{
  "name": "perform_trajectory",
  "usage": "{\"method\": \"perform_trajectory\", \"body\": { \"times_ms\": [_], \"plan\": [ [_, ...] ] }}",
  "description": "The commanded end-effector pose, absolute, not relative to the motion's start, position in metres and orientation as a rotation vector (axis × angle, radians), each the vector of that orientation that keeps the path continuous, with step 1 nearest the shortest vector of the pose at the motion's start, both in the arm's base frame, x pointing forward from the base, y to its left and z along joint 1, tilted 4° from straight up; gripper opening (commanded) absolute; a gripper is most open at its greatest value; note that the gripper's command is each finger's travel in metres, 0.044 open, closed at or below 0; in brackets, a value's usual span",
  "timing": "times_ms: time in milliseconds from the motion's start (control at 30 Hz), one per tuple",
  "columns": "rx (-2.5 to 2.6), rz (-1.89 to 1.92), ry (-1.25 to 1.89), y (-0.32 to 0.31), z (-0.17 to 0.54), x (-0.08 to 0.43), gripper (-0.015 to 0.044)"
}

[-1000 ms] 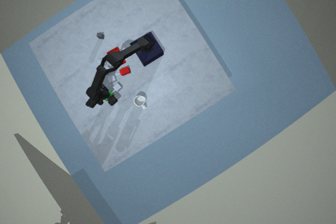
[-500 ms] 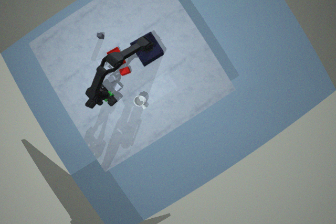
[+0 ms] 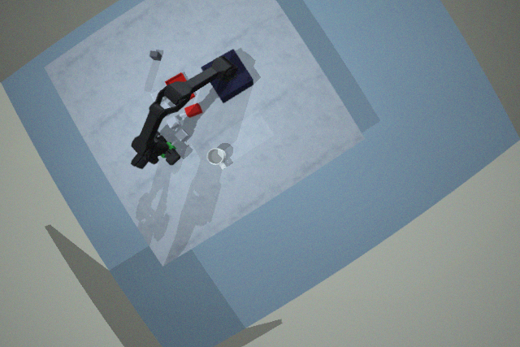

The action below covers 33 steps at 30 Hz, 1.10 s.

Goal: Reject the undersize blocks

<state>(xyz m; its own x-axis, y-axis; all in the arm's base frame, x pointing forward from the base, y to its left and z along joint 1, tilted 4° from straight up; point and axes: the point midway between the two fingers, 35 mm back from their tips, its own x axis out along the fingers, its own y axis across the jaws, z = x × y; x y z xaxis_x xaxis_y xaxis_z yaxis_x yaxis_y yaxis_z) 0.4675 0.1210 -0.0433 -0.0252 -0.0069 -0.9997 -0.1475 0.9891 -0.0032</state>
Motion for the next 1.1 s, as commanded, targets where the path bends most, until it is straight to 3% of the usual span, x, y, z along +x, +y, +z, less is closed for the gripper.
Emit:
{"method": "perform_trajectory", "body": {
  "times_ms": [0,1067],
  "plan": [
    [-0.123,0.118,1.581,0.122,-0.04,0.472,0.0],
    [-0.126,0.108,1.628,0.12,-0.015,0.465,0.0]
  ]
}}
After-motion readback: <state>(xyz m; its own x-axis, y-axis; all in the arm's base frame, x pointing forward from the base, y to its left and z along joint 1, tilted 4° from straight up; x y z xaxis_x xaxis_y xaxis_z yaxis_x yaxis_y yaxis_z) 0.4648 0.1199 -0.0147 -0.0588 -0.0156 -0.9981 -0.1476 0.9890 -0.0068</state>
